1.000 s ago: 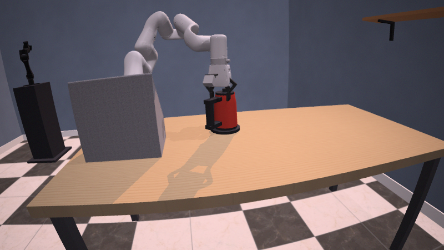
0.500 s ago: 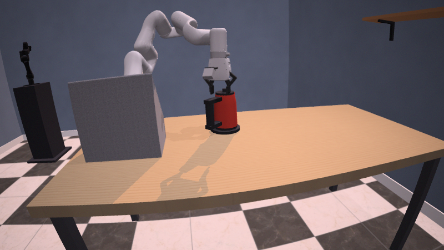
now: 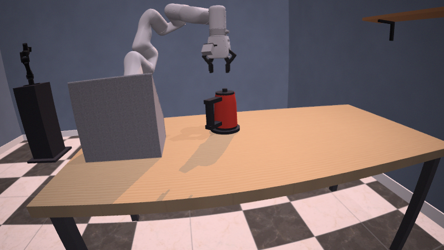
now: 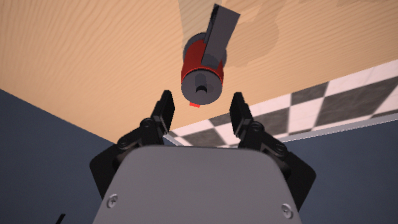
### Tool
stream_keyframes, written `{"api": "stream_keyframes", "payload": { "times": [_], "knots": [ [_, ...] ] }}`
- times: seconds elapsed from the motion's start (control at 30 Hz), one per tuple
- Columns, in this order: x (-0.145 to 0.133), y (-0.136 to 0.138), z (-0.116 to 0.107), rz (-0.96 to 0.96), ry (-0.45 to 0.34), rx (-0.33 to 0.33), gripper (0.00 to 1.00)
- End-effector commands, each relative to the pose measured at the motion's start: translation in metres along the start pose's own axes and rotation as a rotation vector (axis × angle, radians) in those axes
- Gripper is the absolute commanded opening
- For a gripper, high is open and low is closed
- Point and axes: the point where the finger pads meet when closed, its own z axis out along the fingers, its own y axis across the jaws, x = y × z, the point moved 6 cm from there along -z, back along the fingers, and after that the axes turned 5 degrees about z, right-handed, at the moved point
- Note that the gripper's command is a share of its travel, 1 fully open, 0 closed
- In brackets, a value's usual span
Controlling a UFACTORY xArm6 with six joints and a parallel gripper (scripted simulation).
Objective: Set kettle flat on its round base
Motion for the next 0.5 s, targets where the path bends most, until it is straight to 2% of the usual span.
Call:
{"api": "stream_keyframes", "payload": {
  "times": [0.0, 0.47],
  "knots": [
    [-0.0009, -0.0003, -0.0281, -0.002, -0.002, -0.004, 0.81],
    [-0.0009, -0.0003, -0.0319, -0.002, -0.002, -0.004, 0.81]
  ]
}}
